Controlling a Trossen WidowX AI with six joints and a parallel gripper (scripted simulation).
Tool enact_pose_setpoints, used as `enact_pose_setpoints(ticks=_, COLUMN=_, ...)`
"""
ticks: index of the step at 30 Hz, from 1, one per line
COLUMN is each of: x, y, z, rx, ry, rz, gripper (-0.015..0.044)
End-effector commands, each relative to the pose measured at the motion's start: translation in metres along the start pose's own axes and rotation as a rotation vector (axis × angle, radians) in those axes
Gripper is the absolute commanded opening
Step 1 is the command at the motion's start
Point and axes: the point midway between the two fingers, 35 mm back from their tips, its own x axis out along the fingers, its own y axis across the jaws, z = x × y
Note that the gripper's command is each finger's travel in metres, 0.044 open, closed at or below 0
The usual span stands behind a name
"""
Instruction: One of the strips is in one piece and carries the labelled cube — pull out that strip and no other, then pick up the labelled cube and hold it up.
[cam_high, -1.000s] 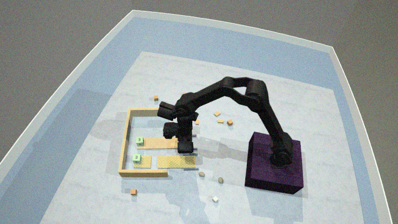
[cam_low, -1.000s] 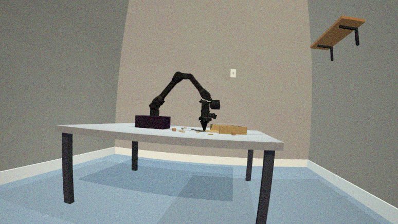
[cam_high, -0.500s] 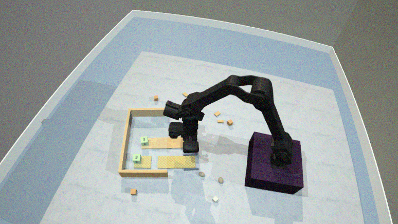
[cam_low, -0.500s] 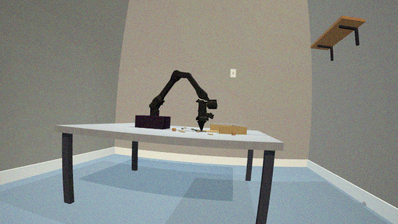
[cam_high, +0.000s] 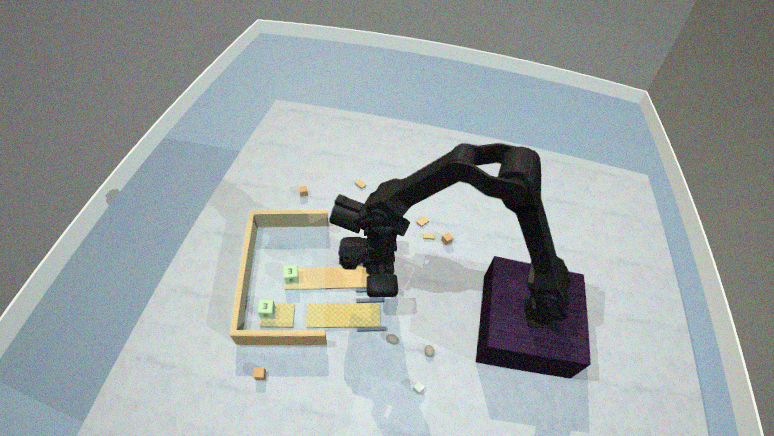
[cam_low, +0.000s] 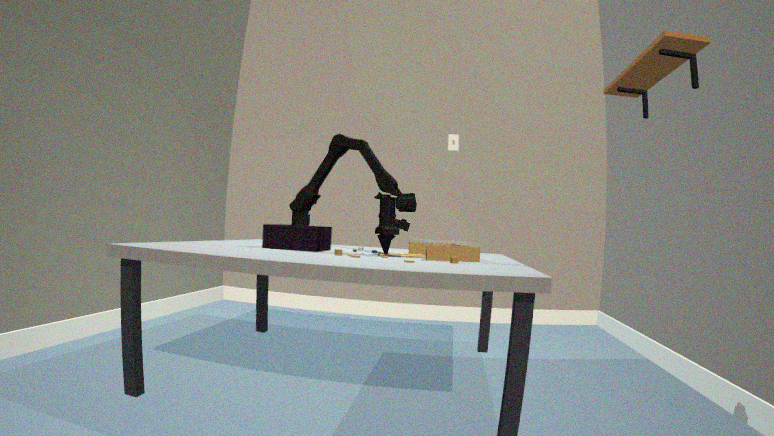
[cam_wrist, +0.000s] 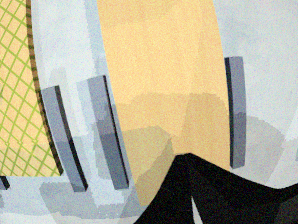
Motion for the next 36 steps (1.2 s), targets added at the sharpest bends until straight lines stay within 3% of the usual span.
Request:
enact_pose_setpoints(ticks=1, x=0.004, y=0.001, z=-0.010, rx=-0.002, ry=0.014, rz=0.008, gripper=0.0000)
enact_pose_setpoints(ticks=36, x=0.005, y=0.002, z=-0.065, rx=-0.002, ry=0.019, rz=0.008, gripper=0.0000)
